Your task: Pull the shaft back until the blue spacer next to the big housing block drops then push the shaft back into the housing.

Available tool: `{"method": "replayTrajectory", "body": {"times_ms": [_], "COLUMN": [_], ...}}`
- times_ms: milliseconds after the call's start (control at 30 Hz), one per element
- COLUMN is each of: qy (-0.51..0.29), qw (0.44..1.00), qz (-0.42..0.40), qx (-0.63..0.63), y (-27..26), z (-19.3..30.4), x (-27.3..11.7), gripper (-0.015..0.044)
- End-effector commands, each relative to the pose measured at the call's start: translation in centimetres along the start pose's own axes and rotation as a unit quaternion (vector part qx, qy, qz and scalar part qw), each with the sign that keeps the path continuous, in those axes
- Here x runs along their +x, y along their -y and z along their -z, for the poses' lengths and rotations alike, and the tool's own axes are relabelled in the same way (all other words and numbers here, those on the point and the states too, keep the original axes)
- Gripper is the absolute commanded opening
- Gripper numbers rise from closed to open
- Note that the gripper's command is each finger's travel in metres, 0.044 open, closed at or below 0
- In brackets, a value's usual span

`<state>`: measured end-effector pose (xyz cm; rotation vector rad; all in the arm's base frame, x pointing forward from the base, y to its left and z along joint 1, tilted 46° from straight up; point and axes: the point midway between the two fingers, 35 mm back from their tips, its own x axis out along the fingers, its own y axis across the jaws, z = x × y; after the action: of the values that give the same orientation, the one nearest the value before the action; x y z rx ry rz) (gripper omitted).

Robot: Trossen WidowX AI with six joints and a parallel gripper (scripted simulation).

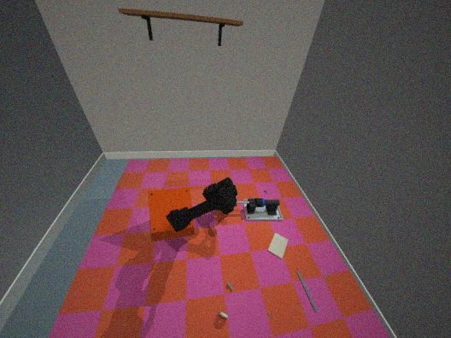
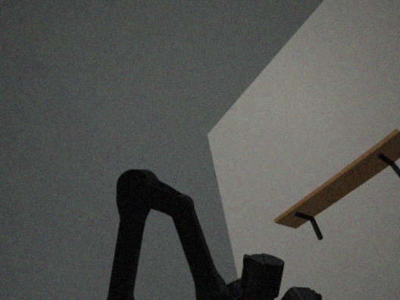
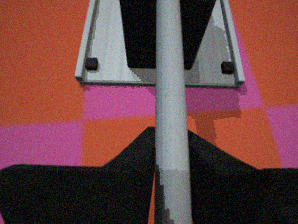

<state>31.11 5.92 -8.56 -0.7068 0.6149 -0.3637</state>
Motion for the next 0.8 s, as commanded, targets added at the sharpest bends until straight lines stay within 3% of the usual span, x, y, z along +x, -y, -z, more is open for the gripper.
{"method": "replayTrajectory", "body": {"times_ms": [0, 767], "qy": [0.000, 0.000], "qw": [1.000, 1.000], "qz": [0.002, 0.002], "qx": [0.001, 0.001], "y": [0.06, 0.06], "z": [0.08, 0.23], "x": [-0.08, -0.22], "gripper": [0.0000, 0.0000]}}
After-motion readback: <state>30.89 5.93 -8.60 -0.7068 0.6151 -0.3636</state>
